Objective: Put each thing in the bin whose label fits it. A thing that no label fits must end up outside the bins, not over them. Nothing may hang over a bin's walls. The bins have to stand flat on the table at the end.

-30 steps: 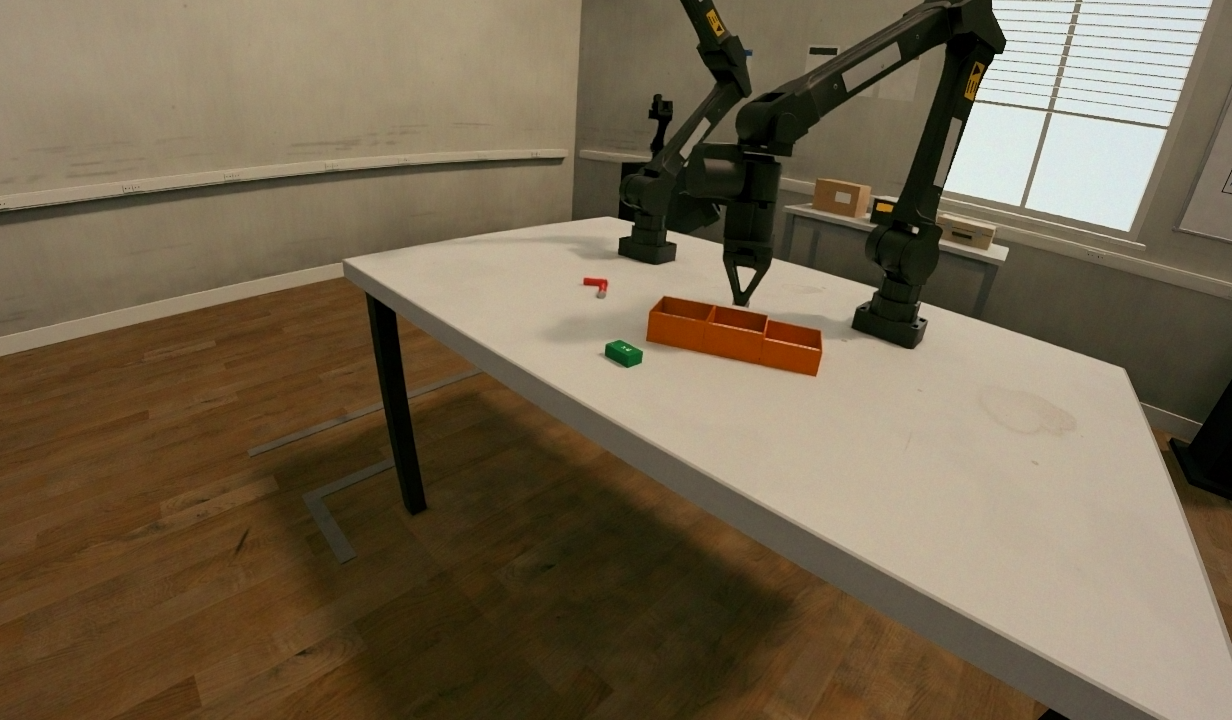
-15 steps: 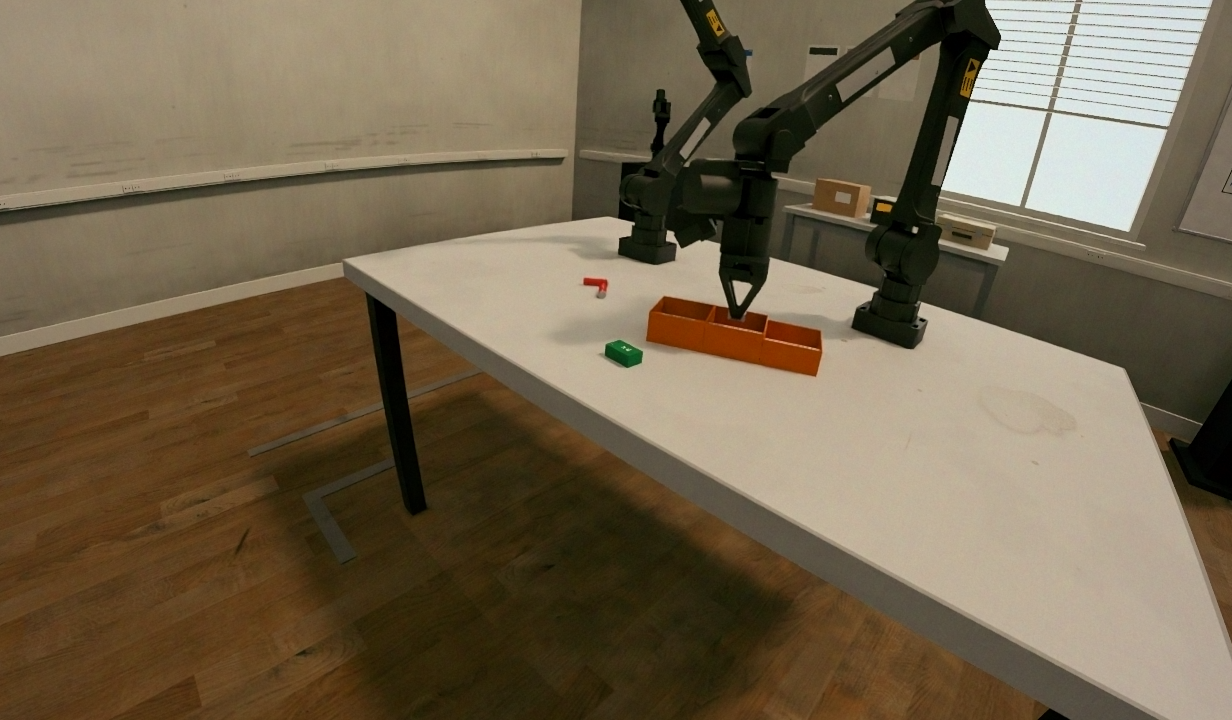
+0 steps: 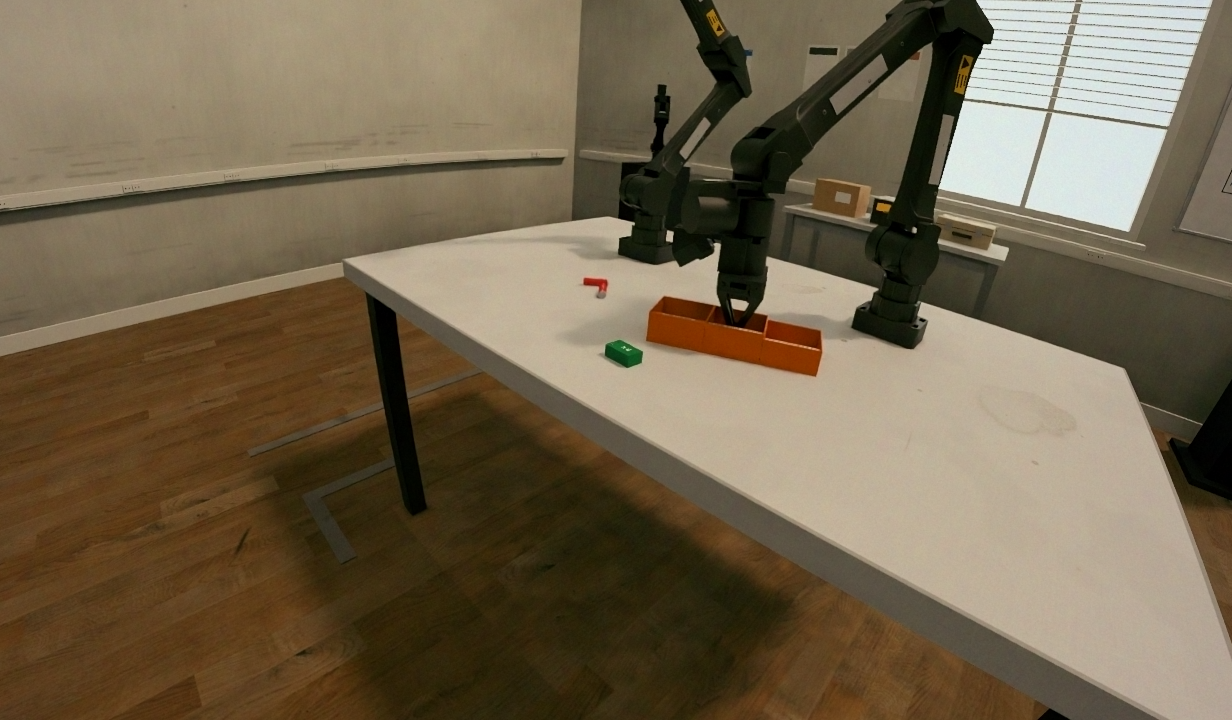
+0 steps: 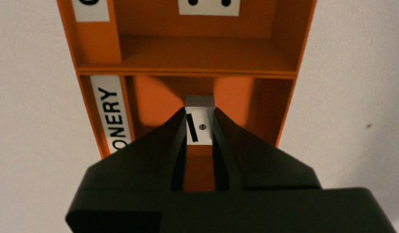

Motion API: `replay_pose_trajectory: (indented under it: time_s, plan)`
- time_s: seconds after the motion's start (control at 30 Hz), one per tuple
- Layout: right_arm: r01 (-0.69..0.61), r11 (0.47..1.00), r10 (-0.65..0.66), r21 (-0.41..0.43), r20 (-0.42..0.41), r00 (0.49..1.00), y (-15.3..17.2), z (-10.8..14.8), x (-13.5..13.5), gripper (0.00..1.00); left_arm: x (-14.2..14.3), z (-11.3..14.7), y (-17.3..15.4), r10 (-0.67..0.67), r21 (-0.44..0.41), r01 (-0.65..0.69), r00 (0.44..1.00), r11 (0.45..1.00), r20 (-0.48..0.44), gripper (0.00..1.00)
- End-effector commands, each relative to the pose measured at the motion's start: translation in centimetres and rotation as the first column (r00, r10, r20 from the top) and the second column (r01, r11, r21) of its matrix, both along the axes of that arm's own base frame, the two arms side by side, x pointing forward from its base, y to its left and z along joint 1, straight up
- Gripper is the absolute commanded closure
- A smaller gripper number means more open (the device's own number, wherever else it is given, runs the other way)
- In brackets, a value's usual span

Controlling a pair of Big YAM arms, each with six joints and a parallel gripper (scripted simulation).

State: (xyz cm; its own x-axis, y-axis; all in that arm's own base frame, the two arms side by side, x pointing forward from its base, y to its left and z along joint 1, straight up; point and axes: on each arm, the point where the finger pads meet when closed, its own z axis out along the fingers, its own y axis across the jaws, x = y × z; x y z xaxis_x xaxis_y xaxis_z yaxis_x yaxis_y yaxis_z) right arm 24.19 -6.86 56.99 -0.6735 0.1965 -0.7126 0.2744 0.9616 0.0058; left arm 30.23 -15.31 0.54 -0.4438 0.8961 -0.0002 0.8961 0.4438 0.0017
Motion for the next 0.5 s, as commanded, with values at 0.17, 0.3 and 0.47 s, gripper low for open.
replay_pose_trajectory:
  time_s: [0.17, 0.3, 0.47]
  plan:
    - [-0.015, 0.999, 0.017, -0.031, 0.089, 0.996, 0.51, 3.30, -0.69, 0.00, 0.06, 0.44, 0.26, -0.008, -0.012, 0.009, 1.000, 1.000, 0.020, 0.90]
    - [-0.015, 0.999, 0.017, -0.031, 0.089, 0.996, 0.51, 3.30, -0.69, 0.00, 0.73, 0.60, -0.32, -0.005, -0.013, 0.005, 1.000, 1.000, 0.023, 0.90]
    - [-0.015, 0.999, 0.017, -0.031, 0.089, 0.996, 0.51, 3.30, -0.69, 0.00, 0.71, 0.59, -0.30, -0.005, -0.013, 0.005, 1.000, 1.000, 0.023, 0.90]
